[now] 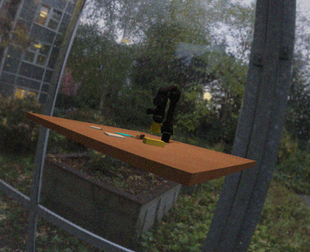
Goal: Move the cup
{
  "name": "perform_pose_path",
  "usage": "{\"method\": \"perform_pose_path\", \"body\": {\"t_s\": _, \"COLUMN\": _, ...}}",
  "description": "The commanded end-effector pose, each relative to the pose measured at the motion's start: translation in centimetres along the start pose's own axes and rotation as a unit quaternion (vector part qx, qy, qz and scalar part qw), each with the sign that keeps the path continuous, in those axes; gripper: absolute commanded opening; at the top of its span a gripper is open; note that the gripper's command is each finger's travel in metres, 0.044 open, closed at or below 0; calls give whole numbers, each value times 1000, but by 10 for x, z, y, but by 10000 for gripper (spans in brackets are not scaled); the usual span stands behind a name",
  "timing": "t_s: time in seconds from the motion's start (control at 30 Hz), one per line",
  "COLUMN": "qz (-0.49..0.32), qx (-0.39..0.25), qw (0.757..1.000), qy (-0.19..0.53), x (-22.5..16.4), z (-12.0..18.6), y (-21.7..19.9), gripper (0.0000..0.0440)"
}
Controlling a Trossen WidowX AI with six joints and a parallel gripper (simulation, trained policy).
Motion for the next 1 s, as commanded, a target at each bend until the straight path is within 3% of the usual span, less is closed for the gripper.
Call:
{"method": "perform_pose_path", "body": {"t_s": 0.0, "qz": -17, "qx": 14, "qw": 1000, "qy": 1, "x": 5, "z": 12, "y": -1, "gripper": 0}}
{"method": "perform_pose_path", "body": {"t_s": 0.43, "qz": -69, "qx": 60, "qw": 996, "qy": -11, "x": 33, "z": 30, "y": 4, "gripper": 0}}
{"method": "perform_pose_path", "body": {"t_s": 0.97, "qz": -129, "qx": 103, "qw": 986, "qy": -33, "x": 84, "z": 22, "y": 15, "gripper": 0}}
Point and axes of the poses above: the point midway between the two fingers, 35 mm back from their tips, its own z axis back along the fingers, its own y axis across the jaws, x = y × z, the point moved 9 cm from there along z, back along the fingers, and after that the axes turned 9 degrees about -z, right-handed, at the moved point
